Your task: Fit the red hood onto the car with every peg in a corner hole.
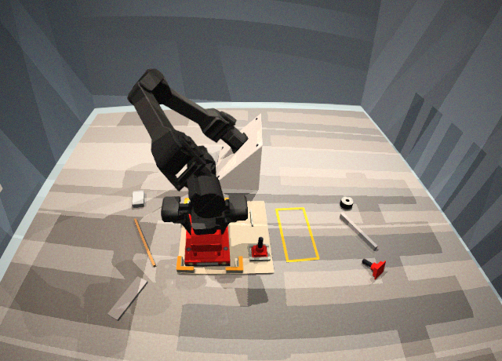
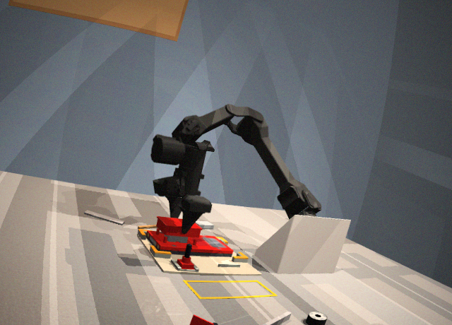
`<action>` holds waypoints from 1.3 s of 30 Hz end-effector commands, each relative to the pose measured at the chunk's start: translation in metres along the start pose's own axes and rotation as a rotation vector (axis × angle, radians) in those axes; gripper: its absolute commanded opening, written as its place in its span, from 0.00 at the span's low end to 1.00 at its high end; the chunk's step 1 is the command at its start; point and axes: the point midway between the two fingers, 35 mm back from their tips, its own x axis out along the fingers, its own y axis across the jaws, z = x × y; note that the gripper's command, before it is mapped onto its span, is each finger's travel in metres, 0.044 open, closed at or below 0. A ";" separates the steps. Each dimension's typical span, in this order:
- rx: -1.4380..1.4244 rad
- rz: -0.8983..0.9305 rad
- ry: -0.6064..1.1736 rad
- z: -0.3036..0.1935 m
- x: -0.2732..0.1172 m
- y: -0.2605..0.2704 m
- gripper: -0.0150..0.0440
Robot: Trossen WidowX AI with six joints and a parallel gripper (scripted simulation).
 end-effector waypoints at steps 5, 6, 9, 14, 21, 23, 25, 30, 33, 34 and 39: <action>-0.002 -0.003 -0.001 0.000 0.003 0.000 0.25; -0.002 -0.003 -0.001 0.000 0.003 0.000 0.25; -0.002 -0.003 -0.001 0.000 0.005 0.000 0.25; -0.002 -0.004 -0.001 0.000 0.007 0.000 0.25; -0.002 -0.004 -0.001 0.000 0.010 0.000 0.25; -0.002 -0.004 -0.001 0.000 0.010 -0.001 0.25; -0.002 -0.004 -0.001 0.000 0.011 -0.001 0.25; -0.002 -0.004 -0.001 0.000 0.013 -0.001 0.25; -0.002 -0.004 -0.001 0.000 0.014 -0.001 0.25; -0.002 -0.004 -0.001 0.000 0.015 -0.001 0.25; -0.002 -0.004 -0.001 0.000 0.017 -0.001 0.25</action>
